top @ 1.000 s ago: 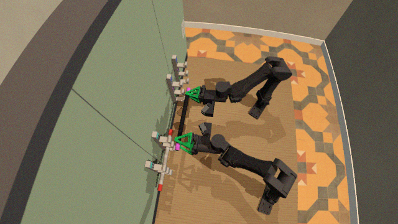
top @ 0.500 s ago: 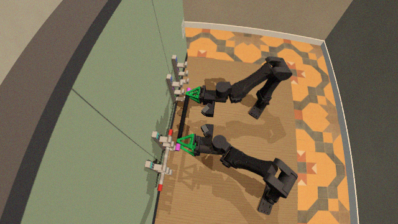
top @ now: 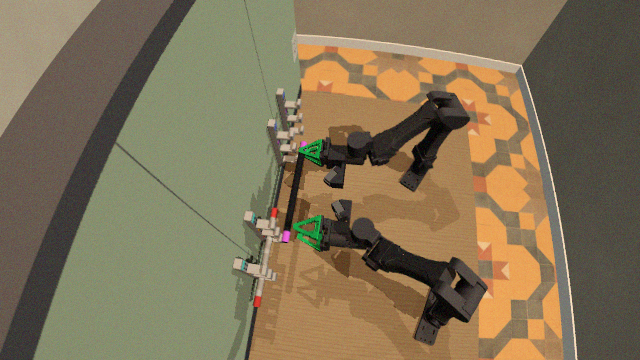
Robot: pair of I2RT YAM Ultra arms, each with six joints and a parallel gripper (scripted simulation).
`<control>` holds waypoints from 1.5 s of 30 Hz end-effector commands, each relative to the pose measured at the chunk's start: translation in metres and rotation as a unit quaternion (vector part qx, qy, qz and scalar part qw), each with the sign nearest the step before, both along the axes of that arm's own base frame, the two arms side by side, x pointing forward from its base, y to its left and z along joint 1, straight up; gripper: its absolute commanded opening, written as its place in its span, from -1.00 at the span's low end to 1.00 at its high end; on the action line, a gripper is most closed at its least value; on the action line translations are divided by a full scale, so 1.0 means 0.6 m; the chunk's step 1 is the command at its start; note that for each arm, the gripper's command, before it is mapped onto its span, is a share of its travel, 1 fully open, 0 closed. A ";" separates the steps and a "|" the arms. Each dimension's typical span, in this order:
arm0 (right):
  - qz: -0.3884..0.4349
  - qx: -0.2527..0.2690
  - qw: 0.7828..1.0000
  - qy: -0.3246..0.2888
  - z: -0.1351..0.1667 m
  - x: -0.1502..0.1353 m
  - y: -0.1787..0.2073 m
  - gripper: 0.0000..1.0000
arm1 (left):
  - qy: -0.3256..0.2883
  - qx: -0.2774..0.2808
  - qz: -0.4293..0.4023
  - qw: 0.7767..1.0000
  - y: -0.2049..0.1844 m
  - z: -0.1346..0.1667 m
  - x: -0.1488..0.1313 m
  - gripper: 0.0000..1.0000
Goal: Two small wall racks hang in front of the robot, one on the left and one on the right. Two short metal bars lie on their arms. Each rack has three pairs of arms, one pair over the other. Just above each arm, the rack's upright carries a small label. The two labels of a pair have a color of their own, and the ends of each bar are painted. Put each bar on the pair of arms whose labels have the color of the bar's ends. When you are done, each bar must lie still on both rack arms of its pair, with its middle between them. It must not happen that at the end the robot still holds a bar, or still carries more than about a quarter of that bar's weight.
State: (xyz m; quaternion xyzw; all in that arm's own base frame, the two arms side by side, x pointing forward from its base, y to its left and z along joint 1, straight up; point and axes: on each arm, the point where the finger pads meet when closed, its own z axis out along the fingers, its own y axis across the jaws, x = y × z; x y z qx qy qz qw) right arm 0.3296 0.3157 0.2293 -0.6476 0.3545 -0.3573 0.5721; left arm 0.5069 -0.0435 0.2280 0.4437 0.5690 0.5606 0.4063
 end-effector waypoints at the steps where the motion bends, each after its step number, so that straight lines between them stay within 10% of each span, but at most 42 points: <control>1: 0.000 0.047 0.999 -0.025 0.060 -0.004 0.003 -1.00 | -0.025 -0.011 0.002 1.000 -0.006 0.030 -0.018 1.00; 45: 0.000 0.047 0.999 -0.025 0.053 -0.004 0.001 -1.00 | -0.025 -0.011 0.002 1.000 0.004 0.029 -0.080 1.00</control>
